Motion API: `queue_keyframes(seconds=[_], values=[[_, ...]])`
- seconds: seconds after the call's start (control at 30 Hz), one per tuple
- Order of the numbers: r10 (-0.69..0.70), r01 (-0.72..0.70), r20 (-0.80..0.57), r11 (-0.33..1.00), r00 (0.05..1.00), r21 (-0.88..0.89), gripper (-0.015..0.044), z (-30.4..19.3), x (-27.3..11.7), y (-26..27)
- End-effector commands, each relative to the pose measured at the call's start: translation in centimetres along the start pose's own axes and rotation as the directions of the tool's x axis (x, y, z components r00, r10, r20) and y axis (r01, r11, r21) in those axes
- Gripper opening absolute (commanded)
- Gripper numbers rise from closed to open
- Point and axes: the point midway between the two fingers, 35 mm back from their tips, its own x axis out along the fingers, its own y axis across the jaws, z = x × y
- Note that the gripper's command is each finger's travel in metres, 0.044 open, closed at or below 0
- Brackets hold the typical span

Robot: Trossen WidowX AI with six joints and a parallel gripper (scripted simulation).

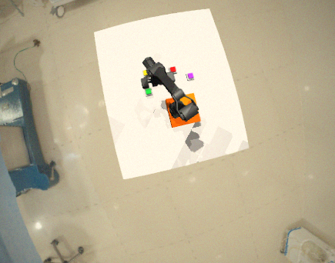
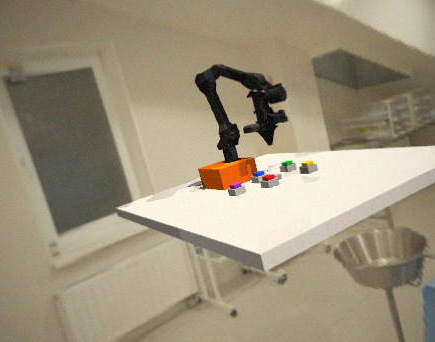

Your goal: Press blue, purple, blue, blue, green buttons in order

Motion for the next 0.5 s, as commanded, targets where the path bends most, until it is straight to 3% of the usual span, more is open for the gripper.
queue_keyframes(seconds=[0.0, 0.27, 0.47], values=[[0.001, -0.001, 0.004, 1.0, 1.0, 0.003, 0.002, -0.4, 0.0, 4.4], [0.004, -0.004, 0.003, 1.0, 1.0, 0.003, 0.002, -1.1, 0.3, 7.1], [0.004, -0.004, 0.003, 1.0, 1.0, 0.003, 0.002, -1.2, 6.3, 7.1]])
